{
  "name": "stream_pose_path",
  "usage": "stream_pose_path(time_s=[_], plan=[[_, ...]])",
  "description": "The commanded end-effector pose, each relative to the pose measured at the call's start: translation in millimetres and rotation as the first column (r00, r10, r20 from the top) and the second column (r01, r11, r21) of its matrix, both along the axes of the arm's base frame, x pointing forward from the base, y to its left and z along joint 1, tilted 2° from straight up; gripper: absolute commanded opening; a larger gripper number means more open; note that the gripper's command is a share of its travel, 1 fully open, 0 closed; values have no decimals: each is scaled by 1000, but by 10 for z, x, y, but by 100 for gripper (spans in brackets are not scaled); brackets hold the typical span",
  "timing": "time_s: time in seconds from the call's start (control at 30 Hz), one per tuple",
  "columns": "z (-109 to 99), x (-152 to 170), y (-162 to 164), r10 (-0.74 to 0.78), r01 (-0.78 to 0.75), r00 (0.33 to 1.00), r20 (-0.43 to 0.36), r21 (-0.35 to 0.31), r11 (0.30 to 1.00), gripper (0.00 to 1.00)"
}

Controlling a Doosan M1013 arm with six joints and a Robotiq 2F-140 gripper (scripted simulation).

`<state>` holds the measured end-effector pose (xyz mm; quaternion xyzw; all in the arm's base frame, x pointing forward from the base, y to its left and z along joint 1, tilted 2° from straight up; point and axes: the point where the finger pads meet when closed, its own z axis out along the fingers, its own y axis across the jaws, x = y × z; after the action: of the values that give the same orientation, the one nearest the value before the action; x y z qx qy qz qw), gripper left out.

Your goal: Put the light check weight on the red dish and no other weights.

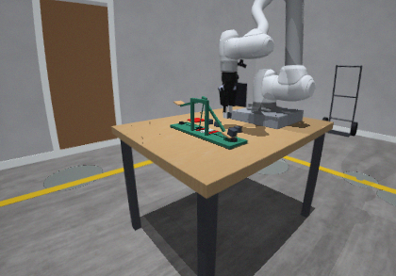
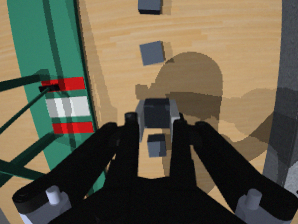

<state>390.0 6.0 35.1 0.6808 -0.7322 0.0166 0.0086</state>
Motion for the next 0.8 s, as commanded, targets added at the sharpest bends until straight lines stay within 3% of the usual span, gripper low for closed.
stream_pose_path(time_s=[0.0, 0.33, 0.77], plan=[[-69, 3, -2, 0, 0, 1000, 0, 0, 1000, 24], [-395, 17, -14, 0, 0, 1000, 0, 0, 1000, 24], [-577, 25, -21, 0, 0, 1000, 0, 0, 1000, 24]])
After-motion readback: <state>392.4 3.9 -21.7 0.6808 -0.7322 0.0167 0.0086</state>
